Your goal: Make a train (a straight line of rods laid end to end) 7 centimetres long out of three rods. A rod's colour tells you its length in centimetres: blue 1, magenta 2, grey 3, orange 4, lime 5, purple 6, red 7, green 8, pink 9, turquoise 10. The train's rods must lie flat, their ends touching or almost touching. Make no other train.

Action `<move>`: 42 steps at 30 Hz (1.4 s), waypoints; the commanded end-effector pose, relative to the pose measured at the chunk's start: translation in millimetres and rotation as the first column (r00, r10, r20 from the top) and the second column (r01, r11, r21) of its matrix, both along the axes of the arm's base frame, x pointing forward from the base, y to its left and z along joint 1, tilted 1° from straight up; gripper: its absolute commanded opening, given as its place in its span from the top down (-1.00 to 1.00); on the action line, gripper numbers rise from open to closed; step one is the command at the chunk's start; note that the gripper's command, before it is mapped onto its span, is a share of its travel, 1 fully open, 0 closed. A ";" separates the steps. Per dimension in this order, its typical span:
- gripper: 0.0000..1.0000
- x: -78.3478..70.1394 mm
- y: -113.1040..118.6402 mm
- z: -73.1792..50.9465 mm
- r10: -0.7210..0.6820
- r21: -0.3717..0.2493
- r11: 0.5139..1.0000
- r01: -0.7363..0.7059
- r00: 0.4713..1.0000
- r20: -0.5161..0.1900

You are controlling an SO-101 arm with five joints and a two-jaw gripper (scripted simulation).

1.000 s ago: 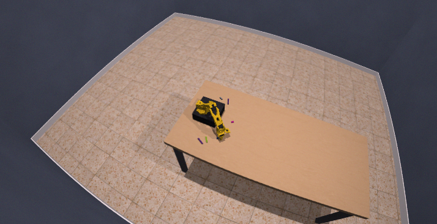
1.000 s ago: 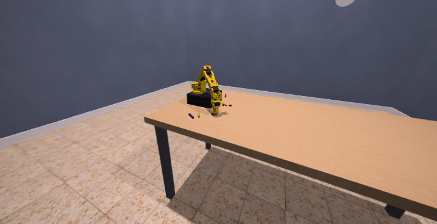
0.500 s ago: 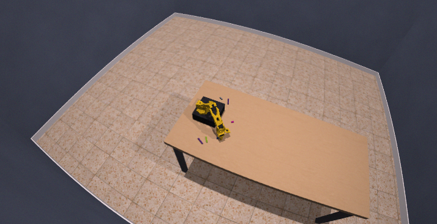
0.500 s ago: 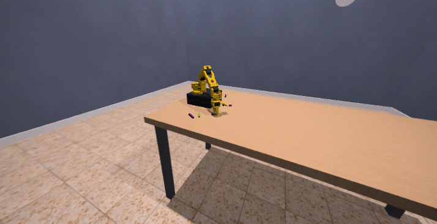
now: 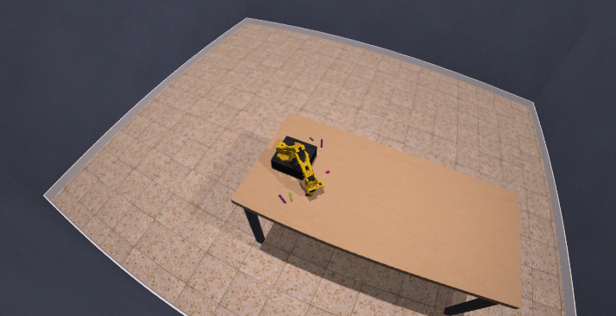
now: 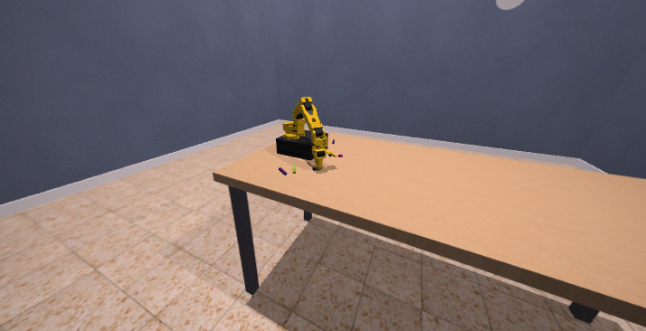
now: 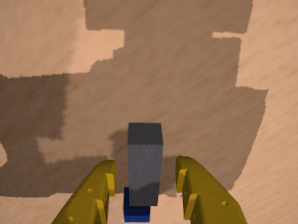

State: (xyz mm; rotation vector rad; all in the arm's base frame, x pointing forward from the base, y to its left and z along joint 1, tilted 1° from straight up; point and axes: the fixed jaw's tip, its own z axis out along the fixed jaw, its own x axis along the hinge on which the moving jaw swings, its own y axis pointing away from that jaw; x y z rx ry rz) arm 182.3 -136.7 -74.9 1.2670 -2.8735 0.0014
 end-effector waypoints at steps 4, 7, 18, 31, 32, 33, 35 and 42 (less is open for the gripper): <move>0.87 0.2 0.8 -3.4 -0.008 0.002 1.000 0.008 1.000 -0.001; 0.90 0.2 0.8 -3.4 -0.008 0.002 1.000 0.008 1.000 -0.001; 0.99 0.2 0.8 -3.4 -0.008 0.002 1.000 0.008 1.000 -0.001; 1.00 0.2 0.8 -3.4 -0.008 0.002 1.000 0.008 1.000 -0.001; 1.00 0.2 0.8 -3.4 -0.008 0.002 1.000 0.008 1.000 -0.001; 1.00 0.2 0.8 -3.4 -0.008 0.002 1.000 0.008 1.000 -0.001; 1.00 0.2 0.8 -3.4 -0.008 0.002 1.000 0.008 1.000 -0.001; 1.00 0.2 0.8 -3.4 -0.008 0.002 1.000 0.008 1.000 -0.001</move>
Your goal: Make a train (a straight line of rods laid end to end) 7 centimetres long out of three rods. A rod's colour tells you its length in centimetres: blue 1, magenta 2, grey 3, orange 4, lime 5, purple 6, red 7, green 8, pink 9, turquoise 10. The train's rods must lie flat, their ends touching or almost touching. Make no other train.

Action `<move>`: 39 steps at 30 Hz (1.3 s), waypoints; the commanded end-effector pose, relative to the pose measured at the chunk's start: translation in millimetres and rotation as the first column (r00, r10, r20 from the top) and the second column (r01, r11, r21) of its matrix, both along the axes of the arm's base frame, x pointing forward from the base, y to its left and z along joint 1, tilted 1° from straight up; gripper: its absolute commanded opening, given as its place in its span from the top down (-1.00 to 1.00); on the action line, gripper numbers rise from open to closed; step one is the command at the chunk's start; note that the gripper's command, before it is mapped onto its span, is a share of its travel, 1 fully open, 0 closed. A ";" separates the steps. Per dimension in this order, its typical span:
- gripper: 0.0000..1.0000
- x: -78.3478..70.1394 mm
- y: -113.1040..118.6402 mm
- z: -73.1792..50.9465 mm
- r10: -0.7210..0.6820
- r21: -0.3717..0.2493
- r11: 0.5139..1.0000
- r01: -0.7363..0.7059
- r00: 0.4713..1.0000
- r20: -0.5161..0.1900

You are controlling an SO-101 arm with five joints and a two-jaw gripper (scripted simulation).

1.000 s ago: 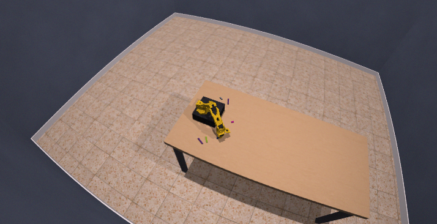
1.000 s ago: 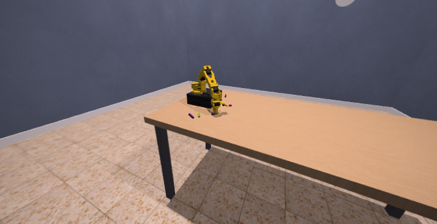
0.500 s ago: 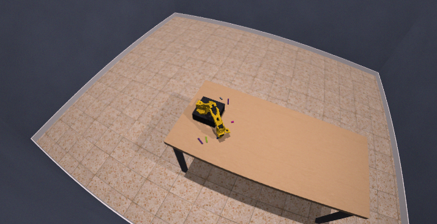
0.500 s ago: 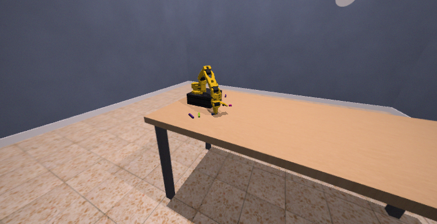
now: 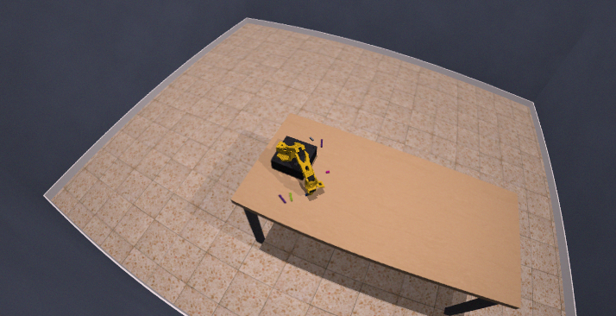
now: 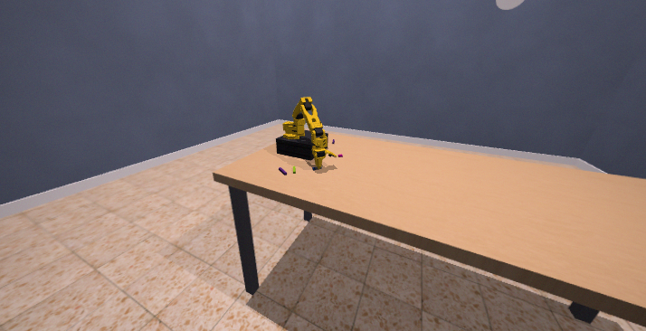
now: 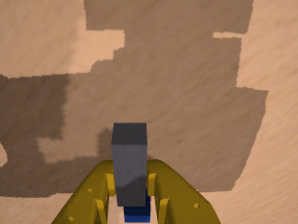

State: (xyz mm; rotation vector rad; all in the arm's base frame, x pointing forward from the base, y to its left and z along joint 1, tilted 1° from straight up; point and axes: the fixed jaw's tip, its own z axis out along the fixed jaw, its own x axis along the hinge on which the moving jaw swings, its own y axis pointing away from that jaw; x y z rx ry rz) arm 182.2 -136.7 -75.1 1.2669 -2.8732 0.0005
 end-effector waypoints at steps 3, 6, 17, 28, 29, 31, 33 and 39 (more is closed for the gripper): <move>1.00 0.3 0.8 -3.3 -0.008 0.002 1.000 0.008 1.000 0.000; 1.00 0.4 0.7 -2.6 -0.008 0.002 1.000 0.008 1.000 0.000; 1.00 2.4 -0.7 10.5 -0.008 0.002 1.000 0.008 1.000 0.000; 1.00 4.1 -1.8 31.6 -0.008 0.002 1.000 0.008 1.000 0.000; 1.00 4.1 -1.9 32.4 -0.008 0.002 1.000 0.008 1.000 0.000; 1.00 4.2 -1.9 33.4 -0.008 0.002 1.000 0.008 1.000 0.000; 1.00 4.2 -1.9 33.7 -0.008 0.002 1.000 0.008 1.000 0.000; 1.00 4.2 -1.9 33.7 -0.008 0.002 1.000 0.008 1.000 0.000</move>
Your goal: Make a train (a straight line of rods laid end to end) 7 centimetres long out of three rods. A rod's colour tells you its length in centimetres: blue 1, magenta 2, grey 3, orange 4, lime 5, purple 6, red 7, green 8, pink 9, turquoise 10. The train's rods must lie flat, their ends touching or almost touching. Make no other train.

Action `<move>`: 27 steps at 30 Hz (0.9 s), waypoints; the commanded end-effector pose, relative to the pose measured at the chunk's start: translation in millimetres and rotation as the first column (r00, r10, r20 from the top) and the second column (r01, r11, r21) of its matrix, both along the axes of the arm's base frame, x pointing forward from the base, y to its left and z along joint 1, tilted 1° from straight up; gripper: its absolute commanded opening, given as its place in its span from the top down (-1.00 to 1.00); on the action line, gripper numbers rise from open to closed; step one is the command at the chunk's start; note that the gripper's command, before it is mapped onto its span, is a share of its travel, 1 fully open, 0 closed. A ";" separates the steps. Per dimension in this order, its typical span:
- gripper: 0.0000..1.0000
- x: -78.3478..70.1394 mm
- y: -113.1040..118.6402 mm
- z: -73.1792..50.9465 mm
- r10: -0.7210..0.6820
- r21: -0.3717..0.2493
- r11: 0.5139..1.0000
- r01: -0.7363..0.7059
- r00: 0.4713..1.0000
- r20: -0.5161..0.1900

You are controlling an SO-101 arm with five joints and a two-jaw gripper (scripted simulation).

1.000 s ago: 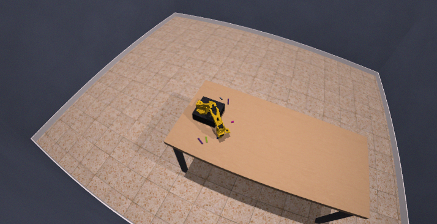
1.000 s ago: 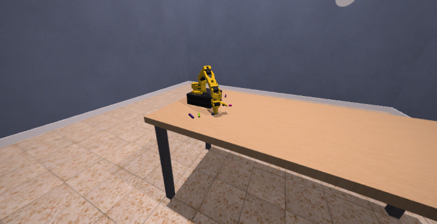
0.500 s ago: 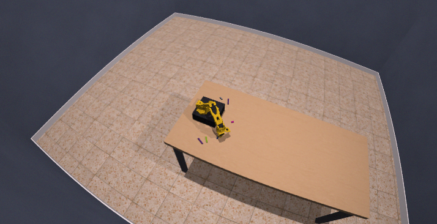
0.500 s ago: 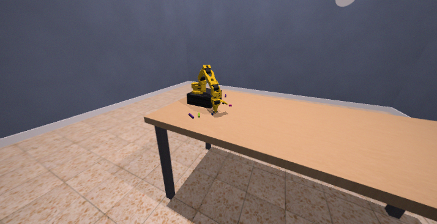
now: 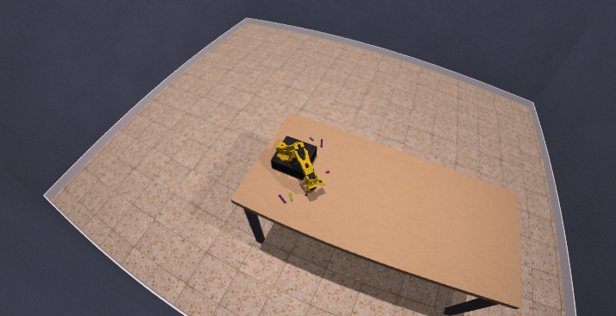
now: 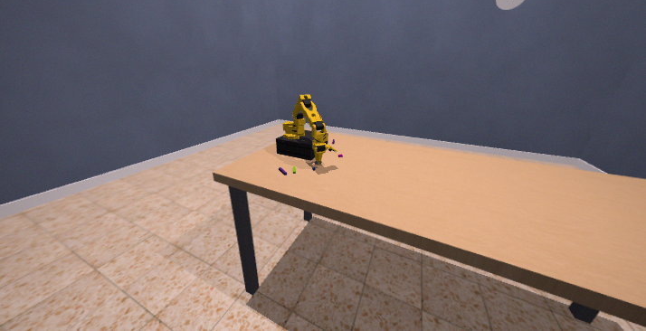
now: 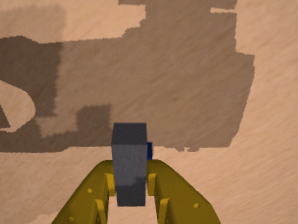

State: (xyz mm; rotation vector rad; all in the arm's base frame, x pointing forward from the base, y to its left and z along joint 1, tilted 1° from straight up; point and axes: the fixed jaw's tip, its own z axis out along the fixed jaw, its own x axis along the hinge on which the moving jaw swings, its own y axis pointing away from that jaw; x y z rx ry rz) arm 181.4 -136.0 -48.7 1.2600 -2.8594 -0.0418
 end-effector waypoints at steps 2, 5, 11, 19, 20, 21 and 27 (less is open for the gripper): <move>1.00 5.0 -2.4 7.1 -0.007 -0.017 1.000 0.007 1.000 0.024; 1.00 5.0 -2.1 6.4 -0.007 -0.017 1.000 0.007 1.000 0.024; 1.00 4.9 -1.2 4.4 -0.006 -0.017 1.000 0.006 1.000 0.024; 1.00 4.8 0.3 1.1 -0.005 -0.017 1.000 0.005 1.000 0.024; 1.00 4.8 0.4 0.7 -0.004 -0.017 1.000 0.005 1.000 0.024; 1.00 4.8 0.6 0.3 -0.004 -0.017 1.000 0.005 1.000 0.024; 1.00 4.7 1.0 -0.6 -0.004 -0.017 1.000 0.004 1.000 0.024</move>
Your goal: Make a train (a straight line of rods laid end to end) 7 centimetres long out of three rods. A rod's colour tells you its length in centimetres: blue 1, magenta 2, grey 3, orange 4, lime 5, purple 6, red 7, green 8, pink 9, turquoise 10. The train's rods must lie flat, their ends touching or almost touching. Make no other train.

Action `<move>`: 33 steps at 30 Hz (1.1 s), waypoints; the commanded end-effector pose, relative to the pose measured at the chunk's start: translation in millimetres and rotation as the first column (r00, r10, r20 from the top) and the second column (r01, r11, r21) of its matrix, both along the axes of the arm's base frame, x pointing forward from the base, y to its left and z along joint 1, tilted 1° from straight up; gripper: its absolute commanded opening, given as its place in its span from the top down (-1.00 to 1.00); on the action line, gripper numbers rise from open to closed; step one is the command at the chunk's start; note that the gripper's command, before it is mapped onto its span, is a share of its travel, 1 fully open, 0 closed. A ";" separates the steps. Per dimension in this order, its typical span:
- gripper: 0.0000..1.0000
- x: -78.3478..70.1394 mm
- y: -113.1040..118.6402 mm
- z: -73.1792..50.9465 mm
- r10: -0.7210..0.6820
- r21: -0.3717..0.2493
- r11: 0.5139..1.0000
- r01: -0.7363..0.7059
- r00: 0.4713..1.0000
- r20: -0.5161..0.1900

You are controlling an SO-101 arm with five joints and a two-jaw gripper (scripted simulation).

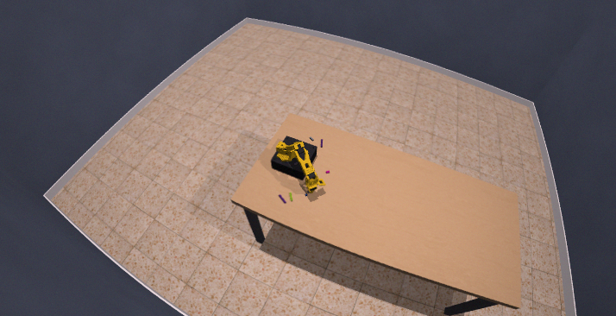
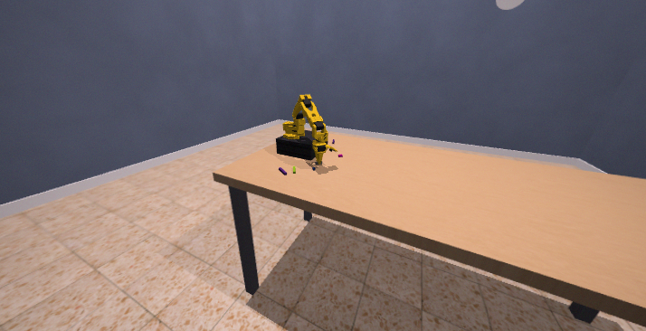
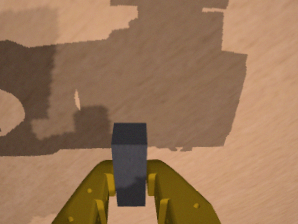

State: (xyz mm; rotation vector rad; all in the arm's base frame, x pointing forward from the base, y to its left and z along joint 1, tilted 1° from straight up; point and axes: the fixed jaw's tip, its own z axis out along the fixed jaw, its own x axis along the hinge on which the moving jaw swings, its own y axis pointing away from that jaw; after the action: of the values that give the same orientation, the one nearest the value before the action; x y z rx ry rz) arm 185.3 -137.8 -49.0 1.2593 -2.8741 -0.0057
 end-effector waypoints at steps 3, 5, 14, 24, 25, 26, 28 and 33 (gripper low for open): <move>1.00 0.8 2.8 -0.3 0.000 -0.001 1.000 0.000 1.000 0.003; 1.00 0.9 6.0 2.8 0.005 -0.002 1.000 -0.005 1.000 0.005; 1.00 0.9 6.0 2.8 0.005 -0.002 1.000 -0.005 1.000 0.005; 1.00 0.9 6.0 2.6 0.005 -0.002 1.000 -0.005 1.000 0.005; 1.00 0.9 5.9 2.4 0.005 -0.002 1.000 -0.005 1.000 0.005; 1.00 1.0 5.9 2.1 0.005 -0.002 1.000 -0.005 1.000 0.005; 1.00 1.0 5.9 1.1 0.005 -0.002 1.000 -0.005 1.000 0.005; 1.00 1.0 5.8 -3.5 0.005 -0.002 1.000 -0.005 1.000 0.005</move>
State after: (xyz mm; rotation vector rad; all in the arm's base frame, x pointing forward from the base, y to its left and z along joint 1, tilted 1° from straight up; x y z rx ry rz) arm 184.9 -134.1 -50.6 1.2667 -2.8700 -0.0076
